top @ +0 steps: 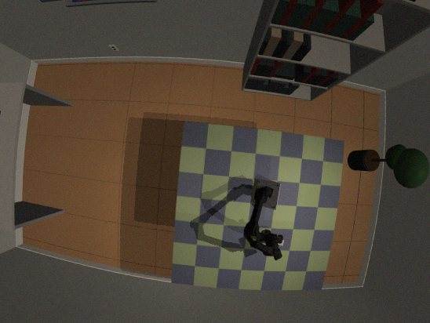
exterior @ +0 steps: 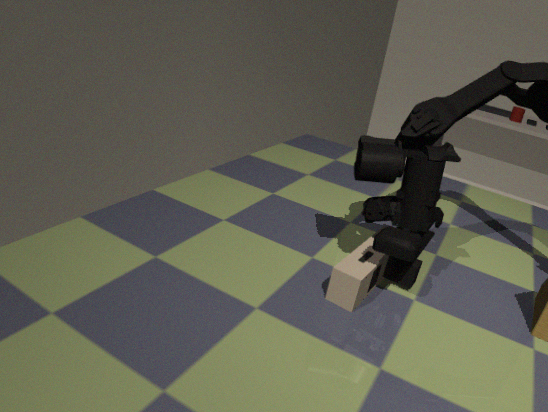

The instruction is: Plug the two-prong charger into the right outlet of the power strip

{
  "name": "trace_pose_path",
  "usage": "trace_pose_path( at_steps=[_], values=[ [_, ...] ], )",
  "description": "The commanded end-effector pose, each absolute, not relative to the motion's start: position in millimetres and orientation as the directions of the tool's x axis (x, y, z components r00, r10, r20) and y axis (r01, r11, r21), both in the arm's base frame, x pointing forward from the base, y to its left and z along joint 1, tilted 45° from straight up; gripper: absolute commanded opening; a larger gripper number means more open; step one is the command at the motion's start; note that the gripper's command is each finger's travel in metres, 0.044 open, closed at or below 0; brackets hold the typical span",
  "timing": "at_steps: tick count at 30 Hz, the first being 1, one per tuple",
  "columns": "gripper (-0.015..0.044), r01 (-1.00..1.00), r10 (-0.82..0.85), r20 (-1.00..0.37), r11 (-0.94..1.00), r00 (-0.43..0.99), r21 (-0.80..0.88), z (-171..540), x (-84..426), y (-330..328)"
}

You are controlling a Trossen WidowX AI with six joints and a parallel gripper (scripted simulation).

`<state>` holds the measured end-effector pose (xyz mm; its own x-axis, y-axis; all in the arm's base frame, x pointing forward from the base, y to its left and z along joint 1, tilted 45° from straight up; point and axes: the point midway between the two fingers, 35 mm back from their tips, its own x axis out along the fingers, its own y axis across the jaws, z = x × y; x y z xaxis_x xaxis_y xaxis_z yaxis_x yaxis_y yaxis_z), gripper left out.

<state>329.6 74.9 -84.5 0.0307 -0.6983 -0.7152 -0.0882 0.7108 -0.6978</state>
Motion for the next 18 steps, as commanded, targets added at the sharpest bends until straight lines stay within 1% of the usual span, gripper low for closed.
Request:
trace_pose_path(
  at_steps=[1, 18],
  values=[
    [0.0, -0.063, -0.693, -0.719, 0.716, 0.051, -0.695, -86.6, 338.9, 73.1],
    [0.0, -0.063, -0.693, -0.719, 0.716, 0.051, -0.695, -86.8, 336.7, 72.7]
  ],
)
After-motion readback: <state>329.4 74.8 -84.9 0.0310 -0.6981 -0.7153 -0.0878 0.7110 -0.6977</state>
